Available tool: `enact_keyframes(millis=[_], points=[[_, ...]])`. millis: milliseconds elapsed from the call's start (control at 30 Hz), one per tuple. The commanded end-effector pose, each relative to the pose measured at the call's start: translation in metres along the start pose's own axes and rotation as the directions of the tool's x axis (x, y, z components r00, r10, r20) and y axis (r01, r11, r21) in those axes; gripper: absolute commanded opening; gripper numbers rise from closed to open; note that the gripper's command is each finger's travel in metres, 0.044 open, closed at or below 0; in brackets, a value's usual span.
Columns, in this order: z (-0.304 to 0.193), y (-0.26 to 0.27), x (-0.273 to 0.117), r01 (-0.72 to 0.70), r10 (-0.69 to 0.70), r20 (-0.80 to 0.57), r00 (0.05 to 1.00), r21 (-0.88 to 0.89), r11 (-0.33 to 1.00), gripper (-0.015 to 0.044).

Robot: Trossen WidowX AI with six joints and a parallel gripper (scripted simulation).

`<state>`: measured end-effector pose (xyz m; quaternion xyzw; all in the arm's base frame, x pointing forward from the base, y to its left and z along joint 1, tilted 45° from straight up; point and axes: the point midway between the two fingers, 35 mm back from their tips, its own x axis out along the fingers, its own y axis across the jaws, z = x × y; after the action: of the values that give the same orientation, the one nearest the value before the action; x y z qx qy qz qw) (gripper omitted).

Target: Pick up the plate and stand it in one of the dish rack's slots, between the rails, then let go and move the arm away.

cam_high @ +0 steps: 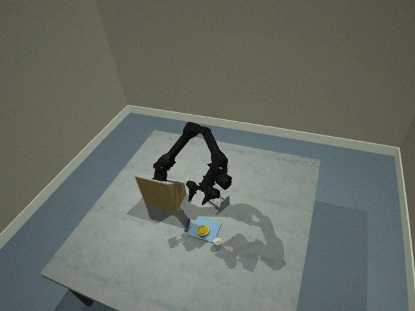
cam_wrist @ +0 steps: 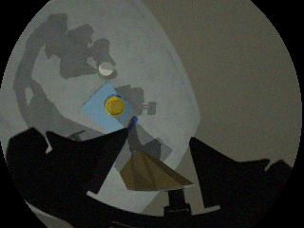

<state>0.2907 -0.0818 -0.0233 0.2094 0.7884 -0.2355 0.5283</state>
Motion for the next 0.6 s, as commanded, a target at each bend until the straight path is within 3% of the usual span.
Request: enact_keyframes(millis=[0, 567], points=[[0.003, 0.002, 0.008, -0.081, 0.078, -0.037, 0.996, -0.091, 0.993, 0.04], [0.017, 0.015, 0.038, -0.447, 0.423, -0.16, 0.892, -0.458, 0.769, 0.04]])
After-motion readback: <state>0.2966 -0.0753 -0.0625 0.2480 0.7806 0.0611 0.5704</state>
